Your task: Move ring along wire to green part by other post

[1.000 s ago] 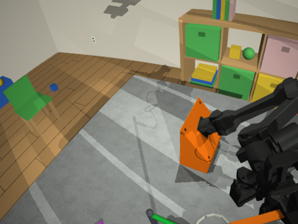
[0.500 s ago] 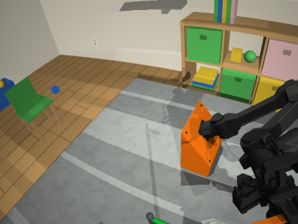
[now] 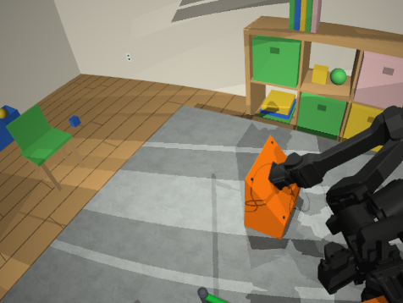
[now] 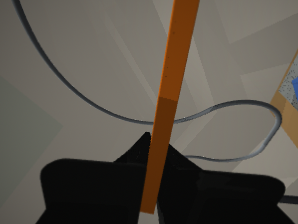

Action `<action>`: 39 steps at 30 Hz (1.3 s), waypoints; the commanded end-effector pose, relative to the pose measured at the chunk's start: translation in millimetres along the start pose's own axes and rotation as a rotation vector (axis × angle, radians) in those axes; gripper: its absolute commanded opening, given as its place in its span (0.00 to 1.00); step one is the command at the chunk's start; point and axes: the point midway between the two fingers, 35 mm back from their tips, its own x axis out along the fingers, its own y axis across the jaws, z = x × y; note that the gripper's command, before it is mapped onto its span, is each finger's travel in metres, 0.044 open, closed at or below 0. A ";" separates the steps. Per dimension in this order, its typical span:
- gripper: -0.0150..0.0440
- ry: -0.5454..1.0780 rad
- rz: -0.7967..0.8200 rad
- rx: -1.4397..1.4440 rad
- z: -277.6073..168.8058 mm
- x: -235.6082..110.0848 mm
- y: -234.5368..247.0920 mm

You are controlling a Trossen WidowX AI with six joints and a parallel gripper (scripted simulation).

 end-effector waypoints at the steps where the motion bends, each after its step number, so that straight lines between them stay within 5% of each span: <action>1: 0.00 0.001 -0.018 -0.039 1.3 -1.9 -8.7; 39: 0.00 0.020 -0.390 -0.793 53.9 -34.7 -128.4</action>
